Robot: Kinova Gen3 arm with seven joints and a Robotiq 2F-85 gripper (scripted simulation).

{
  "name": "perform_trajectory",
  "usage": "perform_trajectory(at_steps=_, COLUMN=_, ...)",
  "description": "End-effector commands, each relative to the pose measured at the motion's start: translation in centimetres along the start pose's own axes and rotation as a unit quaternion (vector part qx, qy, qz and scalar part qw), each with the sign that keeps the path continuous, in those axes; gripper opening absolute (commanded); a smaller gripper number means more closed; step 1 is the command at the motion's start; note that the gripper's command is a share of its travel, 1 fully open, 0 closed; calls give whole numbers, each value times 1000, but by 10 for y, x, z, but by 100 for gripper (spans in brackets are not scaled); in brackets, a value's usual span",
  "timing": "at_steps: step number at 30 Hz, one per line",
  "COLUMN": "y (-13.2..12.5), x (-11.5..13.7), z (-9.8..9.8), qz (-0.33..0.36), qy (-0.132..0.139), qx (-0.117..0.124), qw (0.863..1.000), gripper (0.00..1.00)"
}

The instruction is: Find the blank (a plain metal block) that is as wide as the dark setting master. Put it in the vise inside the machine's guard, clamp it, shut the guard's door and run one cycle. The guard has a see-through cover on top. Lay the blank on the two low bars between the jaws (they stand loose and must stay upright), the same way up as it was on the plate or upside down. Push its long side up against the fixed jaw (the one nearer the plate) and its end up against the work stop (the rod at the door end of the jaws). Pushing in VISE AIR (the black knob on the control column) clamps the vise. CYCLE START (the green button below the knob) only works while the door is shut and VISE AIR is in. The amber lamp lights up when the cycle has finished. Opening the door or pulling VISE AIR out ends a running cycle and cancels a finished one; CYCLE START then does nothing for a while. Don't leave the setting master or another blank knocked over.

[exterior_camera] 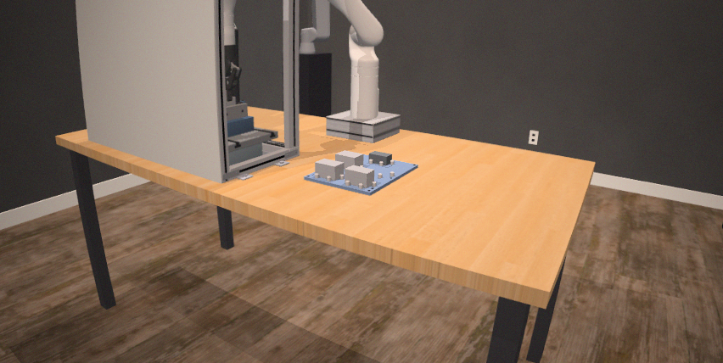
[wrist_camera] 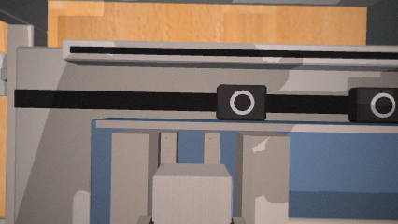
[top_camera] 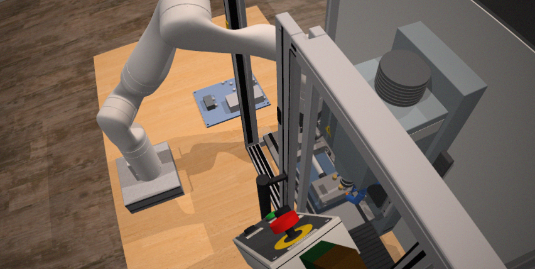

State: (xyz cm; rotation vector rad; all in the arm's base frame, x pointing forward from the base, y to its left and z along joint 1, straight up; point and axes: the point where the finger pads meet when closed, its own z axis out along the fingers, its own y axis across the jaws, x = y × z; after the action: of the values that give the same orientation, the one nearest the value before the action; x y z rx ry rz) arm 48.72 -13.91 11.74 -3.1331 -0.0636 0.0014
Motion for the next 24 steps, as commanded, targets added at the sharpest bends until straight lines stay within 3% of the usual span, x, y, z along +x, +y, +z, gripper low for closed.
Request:
perform_trajectory(at_steps=1, y=-1, x=2, z=-1, qz=1, qy=3, qx=-2, qw=1000, gripper=10)
perform_trajectory(at_steps=24, y=-1, x=0, z=-1, qz=0, qy=1, qx=-1, qw=1000, gripper=10)
